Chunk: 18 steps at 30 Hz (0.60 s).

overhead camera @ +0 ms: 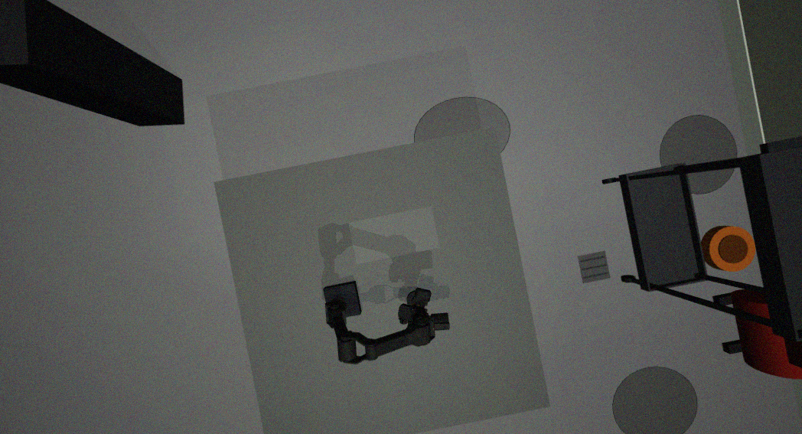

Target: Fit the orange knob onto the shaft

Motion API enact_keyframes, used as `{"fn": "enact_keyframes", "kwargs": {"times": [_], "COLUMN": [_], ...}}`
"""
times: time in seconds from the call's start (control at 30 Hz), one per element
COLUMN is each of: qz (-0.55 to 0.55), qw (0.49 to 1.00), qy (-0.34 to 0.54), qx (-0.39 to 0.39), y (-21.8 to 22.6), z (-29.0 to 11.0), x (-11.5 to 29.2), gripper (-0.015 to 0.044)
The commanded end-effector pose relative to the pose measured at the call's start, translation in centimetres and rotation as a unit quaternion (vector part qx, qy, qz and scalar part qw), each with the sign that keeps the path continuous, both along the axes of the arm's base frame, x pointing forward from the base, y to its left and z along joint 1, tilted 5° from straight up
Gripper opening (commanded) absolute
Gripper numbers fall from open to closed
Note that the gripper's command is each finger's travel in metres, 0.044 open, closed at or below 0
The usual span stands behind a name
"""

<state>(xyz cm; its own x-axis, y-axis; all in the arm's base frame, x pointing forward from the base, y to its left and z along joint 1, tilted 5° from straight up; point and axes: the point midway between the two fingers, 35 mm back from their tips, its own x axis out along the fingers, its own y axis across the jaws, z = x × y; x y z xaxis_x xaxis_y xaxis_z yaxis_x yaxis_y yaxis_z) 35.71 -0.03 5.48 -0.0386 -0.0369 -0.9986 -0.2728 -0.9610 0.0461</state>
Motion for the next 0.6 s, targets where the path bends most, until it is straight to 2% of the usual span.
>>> {"fn": "enact_keyframes", "kwargs": {"times": [0.0, 0.43, 0.57], "qz": [0.002, 0.002, -0.042], "qw": [1.000, 1.000, 0.999], "qy": [0.001, 0.001, 0.000], "qx": [-0.001, -0.001, -0.003], "y": [-0.08, -0.07, -0.07], "z": [-0.03, 0.46, 0.50], "x": [-0.22, -0.52, -0.52], "gripper": [0.0000, 0.0000, 0.0000]}}
